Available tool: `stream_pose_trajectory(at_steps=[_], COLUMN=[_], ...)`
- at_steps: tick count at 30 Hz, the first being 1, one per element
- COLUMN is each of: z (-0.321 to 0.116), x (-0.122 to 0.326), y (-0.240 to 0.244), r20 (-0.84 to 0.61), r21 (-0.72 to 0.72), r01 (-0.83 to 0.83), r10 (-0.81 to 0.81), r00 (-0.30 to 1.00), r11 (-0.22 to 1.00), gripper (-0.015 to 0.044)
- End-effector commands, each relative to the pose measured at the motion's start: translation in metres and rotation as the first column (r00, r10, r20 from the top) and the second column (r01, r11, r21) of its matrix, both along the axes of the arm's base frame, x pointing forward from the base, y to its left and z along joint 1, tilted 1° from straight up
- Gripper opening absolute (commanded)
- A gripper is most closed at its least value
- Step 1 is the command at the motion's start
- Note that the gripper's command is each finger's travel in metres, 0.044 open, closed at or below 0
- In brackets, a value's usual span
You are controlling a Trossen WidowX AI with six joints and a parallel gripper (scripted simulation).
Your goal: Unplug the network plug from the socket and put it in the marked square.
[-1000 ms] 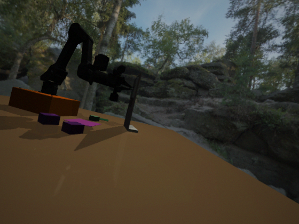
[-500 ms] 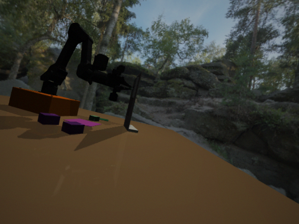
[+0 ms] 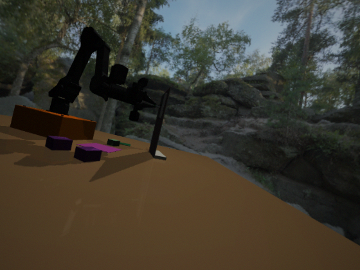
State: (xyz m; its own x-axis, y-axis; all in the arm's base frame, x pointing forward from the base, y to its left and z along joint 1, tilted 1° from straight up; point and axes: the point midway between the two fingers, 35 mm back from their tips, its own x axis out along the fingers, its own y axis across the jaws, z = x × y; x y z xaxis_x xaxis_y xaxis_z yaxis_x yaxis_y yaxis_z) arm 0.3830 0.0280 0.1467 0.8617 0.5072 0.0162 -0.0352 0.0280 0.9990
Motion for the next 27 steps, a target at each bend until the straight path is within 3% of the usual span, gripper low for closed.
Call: stream_pose_trajectory(at_steps=[1, 27], z=[-0.001, -0.002], x=[-0.004, -0.021], y=[-0.001, -0.010], r20=[-0.006, -0.008], r21=[0.005, 0.004], r01=[0.000, 0.000], r10=[0.000, 0.000], r00=[1.000, 1.000], r11=[1.000, 1.000], gripper=[0.0000, 0.0000])
